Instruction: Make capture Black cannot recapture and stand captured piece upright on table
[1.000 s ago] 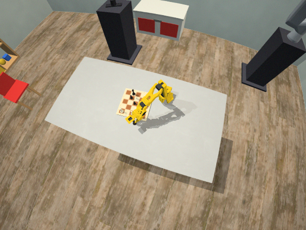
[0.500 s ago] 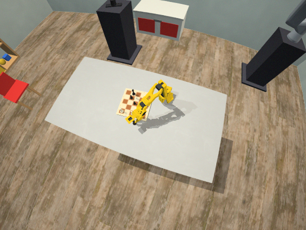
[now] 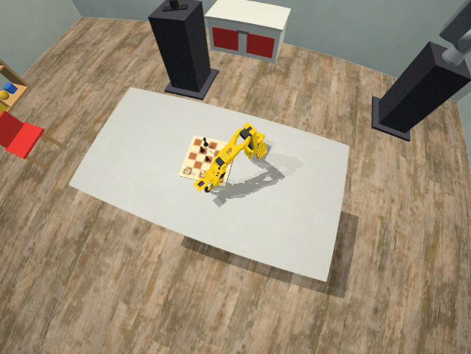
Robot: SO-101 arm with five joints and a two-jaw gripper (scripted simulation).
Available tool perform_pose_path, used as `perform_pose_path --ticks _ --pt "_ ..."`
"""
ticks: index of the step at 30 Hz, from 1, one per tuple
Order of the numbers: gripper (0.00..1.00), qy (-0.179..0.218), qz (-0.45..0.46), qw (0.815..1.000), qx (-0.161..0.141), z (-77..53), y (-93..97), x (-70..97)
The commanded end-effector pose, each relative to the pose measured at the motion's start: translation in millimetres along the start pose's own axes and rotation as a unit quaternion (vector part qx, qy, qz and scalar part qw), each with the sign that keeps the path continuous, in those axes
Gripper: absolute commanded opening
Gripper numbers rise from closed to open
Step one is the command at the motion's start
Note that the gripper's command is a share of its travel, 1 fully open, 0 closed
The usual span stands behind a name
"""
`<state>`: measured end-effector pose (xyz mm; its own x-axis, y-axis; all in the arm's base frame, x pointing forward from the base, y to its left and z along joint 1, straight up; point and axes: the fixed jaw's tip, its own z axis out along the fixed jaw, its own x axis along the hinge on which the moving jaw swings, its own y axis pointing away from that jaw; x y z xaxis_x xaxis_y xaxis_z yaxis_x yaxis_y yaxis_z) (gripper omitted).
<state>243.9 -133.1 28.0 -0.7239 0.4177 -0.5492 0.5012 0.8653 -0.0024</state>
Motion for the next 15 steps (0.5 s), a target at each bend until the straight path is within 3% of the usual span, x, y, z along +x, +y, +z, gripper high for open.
perform_pose_path --ticks 1,15 --pt "0.12 0.015 0.002 1.0 -0.002 1.8 2.0 7.9" --pt "0.12 0.015 0.002 1.0 -0.002 -9.7 2.0 0.5"
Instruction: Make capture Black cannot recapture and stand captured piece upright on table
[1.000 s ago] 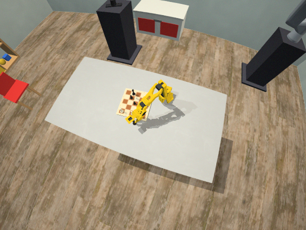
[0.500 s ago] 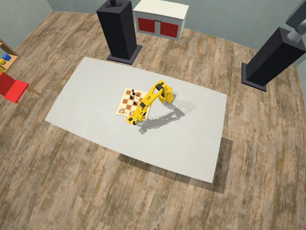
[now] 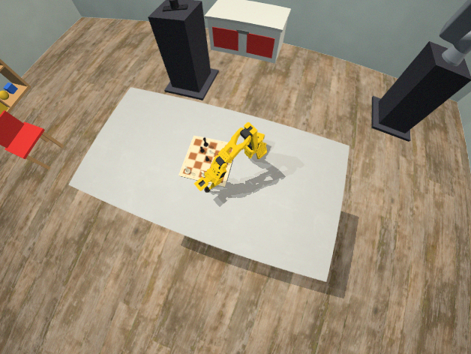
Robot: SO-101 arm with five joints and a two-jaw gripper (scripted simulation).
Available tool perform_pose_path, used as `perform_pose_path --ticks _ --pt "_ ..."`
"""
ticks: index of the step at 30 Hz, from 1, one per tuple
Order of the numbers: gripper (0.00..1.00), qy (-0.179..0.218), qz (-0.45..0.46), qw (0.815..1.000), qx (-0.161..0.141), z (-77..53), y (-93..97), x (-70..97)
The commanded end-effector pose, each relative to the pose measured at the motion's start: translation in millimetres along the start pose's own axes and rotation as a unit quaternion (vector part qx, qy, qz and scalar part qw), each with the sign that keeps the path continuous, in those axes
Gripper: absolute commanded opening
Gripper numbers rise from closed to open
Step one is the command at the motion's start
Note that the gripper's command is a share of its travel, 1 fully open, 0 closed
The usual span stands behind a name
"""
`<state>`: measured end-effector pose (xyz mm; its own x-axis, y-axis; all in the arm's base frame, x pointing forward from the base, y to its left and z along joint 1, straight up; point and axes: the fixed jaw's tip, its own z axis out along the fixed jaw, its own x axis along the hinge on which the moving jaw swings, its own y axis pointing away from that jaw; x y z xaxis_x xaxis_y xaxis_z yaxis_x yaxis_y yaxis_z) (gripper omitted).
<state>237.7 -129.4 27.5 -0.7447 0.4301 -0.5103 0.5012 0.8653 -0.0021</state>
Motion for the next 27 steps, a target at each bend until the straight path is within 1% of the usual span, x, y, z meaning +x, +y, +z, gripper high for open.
perform_pose_path --ticks 1,16,18,23,27 --pt "0.12 -0.008 0.001 1.0 -0.002 -6.5 1.9 -5.5" --pt "0.12 -0.009 0.001 1.0 -0.002 -42.8 1.8 -25.9" --pt "0.12 -0.009 0.001 1.0 -0.002 -42.8 1.8 -25.9" --pt "0.12 -0.009 0.001 1.0 -0.002 -52.7 1.8 -31.4" --pt "0.12 -0.009 0.001 1.0 -0.002 -57.8 1.7 -34.4"
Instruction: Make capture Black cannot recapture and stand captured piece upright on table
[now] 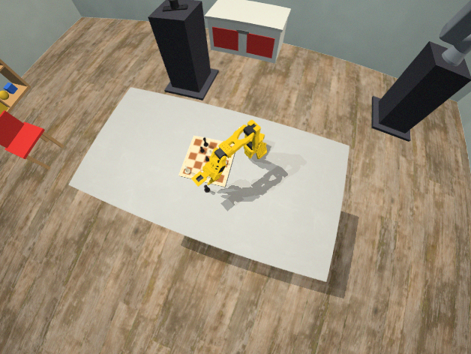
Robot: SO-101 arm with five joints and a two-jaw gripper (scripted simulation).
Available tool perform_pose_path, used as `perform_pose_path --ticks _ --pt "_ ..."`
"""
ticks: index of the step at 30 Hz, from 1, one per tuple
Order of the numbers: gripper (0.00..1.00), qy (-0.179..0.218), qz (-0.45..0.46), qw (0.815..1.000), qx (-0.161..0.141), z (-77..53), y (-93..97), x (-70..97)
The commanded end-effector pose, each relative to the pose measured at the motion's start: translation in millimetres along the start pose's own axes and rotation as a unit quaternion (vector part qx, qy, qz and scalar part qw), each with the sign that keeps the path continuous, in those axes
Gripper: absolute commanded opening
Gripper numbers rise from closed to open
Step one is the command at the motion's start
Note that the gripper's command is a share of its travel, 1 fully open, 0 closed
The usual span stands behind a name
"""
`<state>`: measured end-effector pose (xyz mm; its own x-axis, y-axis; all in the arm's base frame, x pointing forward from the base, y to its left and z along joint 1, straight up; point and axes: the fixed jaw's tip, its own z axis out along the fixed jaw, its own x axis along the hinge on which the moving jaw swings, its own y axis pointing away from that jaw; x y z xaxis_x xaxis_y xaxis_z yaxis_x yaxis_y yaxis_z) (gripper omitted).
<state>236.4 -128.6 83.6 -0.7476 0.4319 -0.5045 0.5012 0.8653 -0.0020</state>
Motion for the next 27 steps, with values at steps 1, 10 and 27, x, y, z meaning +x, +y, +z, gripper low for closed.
perform_pose_path --ticks 1,10,27 --pt "0.12 -0.012 0.001 1.0 -0.002 -9.8 1.8 -7.5" --pt "0.12 -0.012 0.001 1.0 -0.002 -12.2 1.8 -8.8" --pt "0.13 -0.011 0.101 0.993 0.058 -23.8 -58.4 2.1"
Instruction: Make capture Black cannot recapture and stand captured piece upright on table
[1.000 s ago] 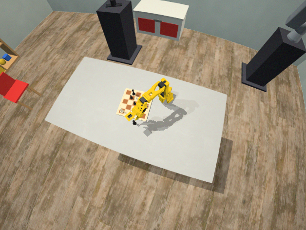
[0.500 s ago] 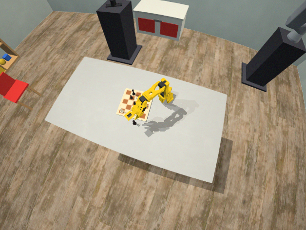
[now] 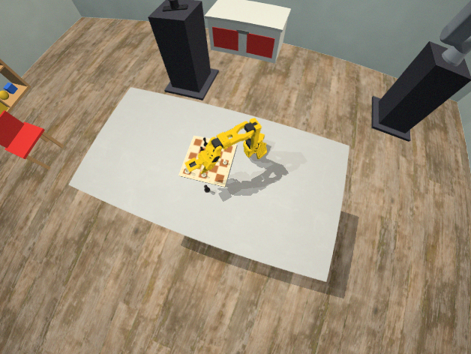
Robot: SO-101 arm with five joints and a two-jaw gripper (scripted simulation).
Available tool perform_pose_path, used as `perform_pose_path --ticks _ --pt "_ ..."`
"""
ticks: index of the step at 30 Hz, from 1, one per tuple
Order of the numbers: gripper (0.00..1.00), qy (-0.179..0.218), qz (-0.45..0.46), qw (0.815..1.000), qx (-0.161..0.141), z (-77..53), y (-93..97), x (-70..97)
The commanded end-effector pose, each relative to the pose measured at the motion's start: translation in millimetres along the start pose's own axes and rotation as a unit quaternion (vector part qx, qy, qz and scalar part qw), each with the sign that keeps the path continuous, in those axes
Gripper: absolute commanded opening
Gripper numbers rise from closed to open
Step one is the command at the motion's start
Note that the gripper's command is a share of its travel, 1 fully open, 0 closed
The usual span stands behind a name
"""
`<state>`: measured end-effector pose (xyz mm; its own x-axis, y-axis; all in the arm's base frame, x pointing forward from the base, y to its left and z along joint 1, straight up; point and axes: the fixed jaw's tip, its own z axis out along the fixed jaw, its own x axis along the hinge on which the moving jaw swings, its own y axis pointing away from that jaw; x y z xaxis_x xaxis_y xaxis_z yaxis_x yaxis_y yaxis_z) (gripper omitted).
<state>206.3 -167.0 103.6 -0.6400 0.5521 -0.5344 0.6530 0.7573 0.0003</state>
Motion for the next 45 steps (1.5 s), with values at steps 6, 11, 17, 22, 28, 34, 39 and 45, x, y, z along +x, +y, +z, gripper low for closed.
perform_pose_path --ticks 6,11,17,22,28,34,39,45 --pt "0.13 0.006 0.028 0.999 0.016 -3.2 -16.2 5.2" --pt "0.13 0.006 0.029 0.999 0.016 -2.7 -16.4 6.7" --pt "0.13 0.006 0.031 0.999 0.018 -0.4 -17.4 13.3" --pt "0.13 0.006 0.032 0.999 0.018 0.2 -17.6 14.9" --pt "0.13 0.006 0.032 0.999 0.018 0.1 -17.6 14.5" --pt "0.13 0.006 0.031 0.999 0.018 -0.1 -17.5 12.8" --pt "0.13 0.006 0.031 0.999 0.018 -0.2 -17.5 12.4" --pt "0.13 0.006 0.031 0.999 0.018 0.4 -17.5 12.7"
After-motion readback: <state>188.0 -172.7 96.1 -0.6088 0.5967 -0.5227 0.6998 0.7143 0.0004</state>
